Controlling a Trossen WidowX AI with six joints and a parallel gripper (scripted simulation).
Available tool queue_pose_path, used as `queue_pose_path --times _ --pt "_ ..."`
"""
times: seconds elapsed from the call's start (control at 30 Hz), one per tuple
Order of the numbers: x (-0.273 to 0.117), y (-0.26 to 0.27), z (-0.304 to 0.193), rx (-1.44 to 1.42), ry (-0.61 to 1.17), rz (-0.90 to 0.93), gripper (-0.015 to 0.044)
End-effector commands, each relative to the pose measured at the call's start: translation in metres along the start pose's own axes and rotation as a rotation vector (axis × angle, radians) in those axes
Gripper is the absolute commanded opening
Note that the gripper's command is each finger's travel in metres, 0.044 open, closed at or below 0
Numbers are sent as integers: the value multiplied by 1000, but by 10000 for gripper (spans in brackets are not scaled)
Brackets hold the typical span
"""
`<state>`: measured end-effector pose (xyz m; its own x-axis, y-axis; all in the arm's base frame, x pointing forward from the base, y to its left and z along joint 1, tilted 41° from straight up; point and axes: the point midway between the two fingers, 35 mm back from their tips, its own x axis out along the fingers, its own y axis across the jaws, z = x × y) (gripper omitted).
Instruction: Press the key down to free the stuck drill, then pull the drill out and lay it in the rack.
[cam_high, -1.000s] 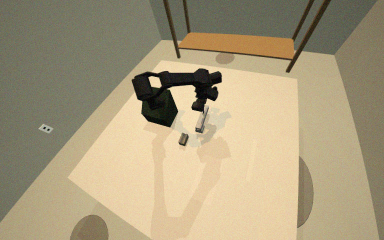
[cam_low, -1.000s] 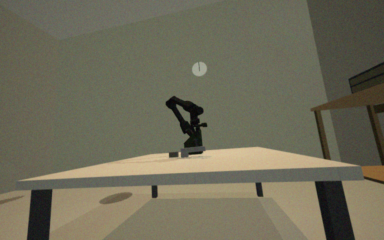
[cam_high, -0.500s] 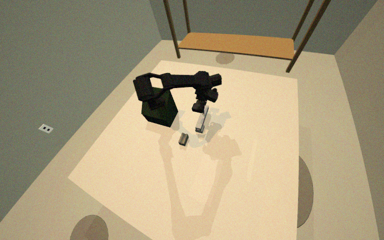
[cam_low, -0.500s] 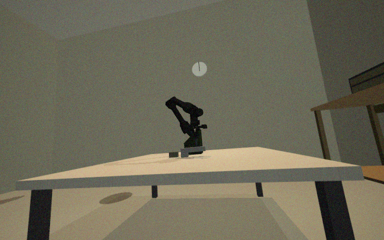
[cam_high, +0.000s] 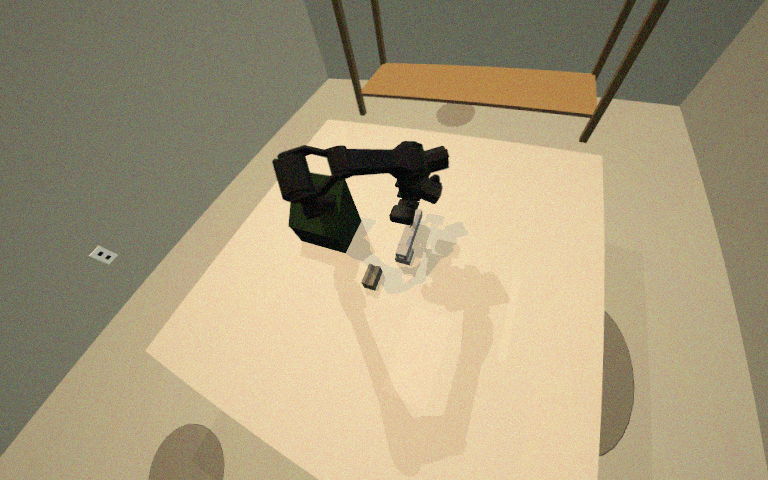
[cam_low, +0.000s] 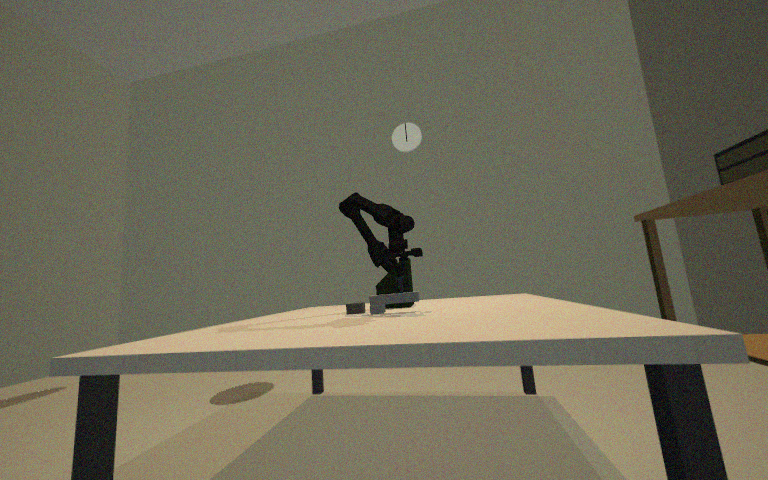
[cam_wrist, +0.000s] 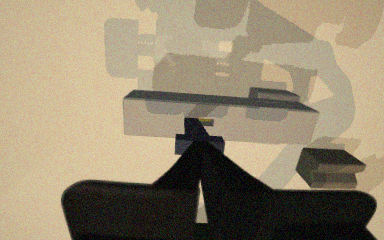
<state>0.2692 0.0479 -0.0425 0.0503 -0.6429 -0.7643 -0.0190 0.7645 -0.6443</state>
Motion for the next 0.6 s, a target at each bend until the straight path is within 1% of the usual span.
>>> queue_pose_path --times 0.0,0.57 --pt "8 0 -3 3 15 -3 0" --pt "14 -1 -7 3 15 -3 0"
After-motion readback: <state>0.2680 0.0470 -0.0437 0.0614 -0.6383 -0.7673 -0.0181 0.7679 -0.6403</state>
